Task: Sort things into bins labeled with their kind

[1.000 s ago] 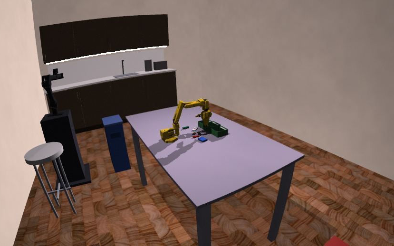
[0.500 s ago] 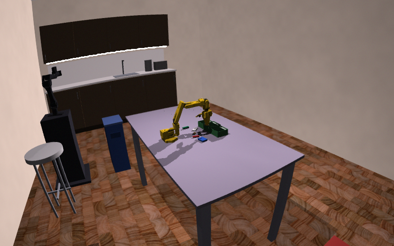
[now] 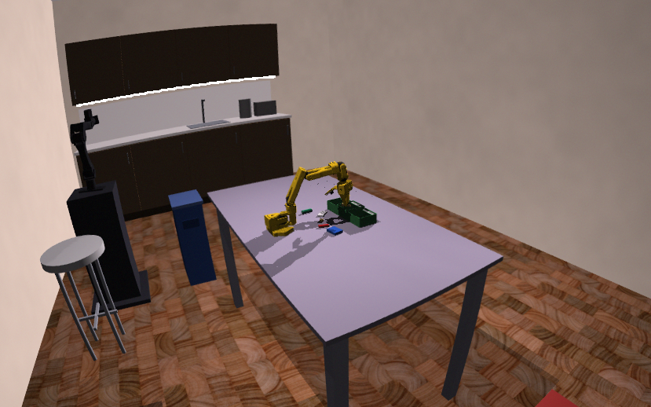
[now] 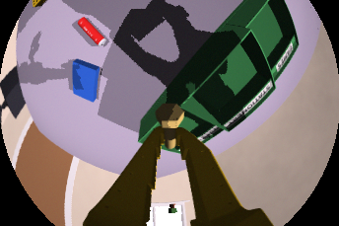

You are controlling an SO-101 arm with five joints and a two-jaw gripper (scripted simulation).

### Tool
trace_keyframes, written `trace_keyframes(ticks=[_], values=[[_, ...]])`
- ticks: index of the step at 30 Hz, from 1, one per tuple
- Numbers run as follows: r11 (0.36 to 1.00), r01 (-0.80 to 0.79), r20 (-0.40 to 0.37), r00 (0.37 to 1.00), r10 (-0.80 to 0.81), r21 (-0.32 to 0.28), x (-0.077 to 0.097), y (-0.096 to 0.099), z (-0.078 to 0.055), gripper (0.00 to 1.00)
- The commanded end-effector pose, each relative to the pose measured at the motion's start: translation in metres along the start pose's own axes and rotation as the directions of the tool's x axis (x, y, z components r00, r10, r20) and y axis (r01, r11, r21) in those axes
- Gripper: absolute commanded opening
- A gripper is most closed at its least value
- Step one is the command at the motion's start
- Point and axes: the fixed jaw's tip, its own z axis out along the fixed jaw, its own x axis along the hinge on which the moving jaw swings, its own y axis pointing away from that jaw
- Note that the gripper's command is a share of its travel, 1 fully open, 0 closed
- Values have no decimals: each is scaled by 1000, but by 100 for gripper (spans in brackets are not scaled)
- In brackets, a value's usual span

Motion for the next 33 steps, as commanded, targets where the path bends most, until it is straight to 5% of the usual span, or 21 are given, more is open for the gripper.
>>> trace_keyframes(ticks=[1, 33], values=[[999, 19, -43, 999, -17, 34, 9, -2, -9, 0], [952, 302, -129, 947, -295, 39, 36, -6, -7, 0]])
